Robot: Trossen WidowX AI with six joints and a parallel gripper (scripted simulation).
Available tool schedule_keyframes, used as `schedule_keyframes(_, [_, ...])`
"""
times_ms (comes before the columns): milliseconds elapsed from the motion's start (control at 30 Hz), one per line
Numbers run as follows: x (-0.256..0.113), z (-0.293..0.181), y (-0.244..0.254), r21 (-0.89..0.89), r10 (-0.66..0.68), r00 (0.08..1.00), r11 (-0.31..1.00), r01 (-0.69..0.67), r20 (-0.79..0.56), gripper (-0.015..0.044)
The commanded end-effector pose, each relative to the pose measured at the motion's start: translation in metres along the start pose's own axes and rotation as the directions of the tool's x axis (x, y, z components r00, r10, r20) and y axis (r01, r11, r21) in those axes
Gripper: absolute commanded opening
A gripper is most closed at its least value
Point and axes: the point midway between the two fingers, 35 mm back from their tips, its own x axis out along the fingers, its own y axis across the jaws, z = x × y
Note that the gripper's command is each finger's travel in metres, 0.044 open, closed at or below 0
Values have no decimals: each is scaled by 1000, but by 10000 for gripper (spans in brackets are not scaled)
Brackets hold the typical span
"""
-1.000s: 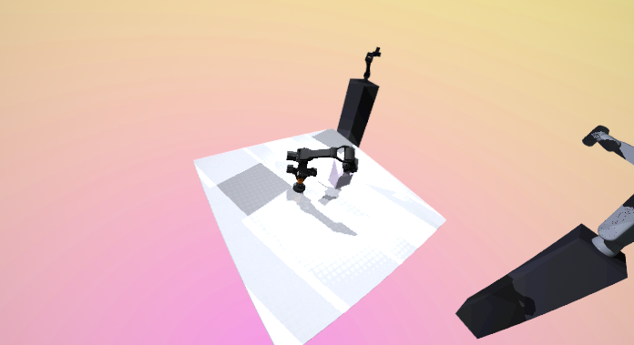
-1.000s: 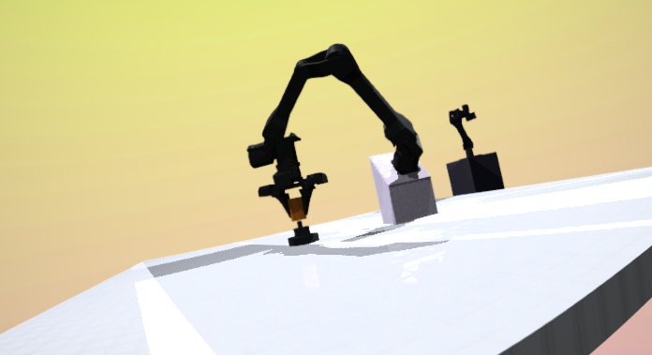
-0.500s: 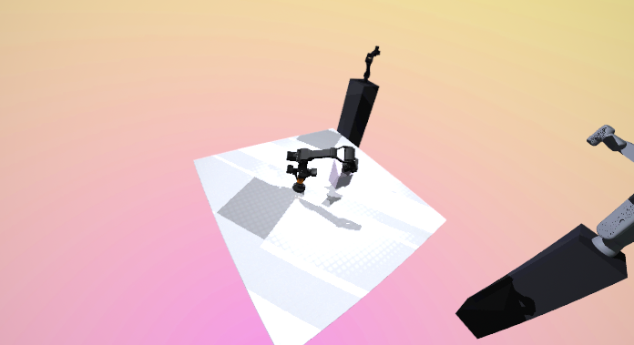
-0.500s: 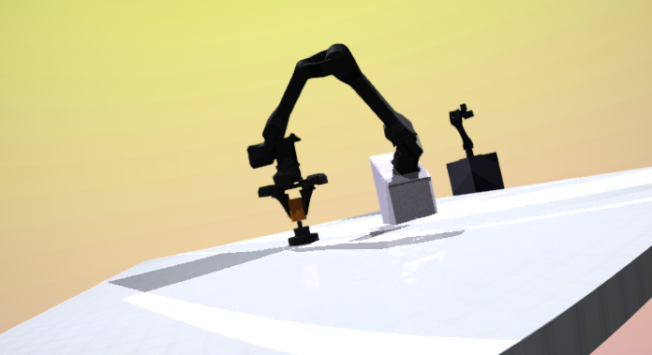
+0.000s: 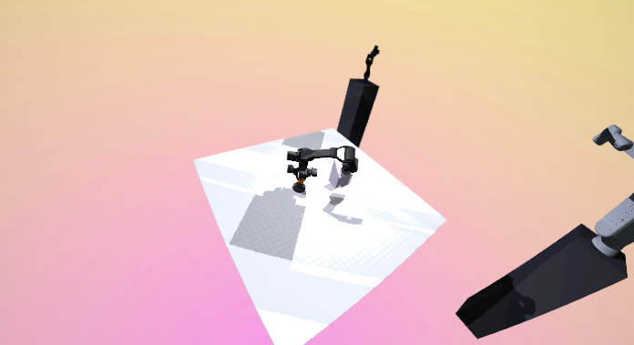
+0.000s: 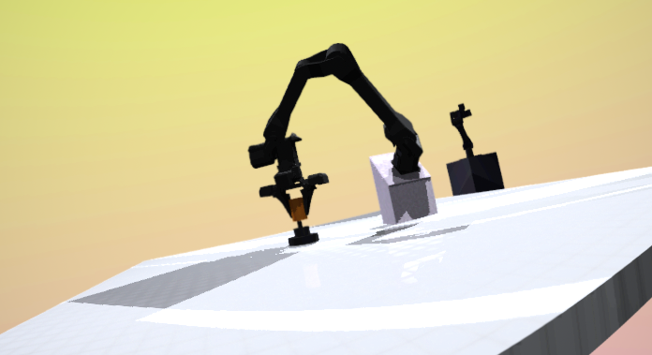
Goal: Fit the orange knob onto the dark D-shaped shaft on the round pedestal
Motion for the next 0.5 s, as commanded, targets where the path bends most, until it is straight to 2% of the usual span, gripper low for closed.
schedule_keyframes(0, [-2,0,-2,-2,-5,1000,1000,5,3,0])
schedule_keyframes(467, [1,2,-3,-2,-5,1000,1000,5,3,0])
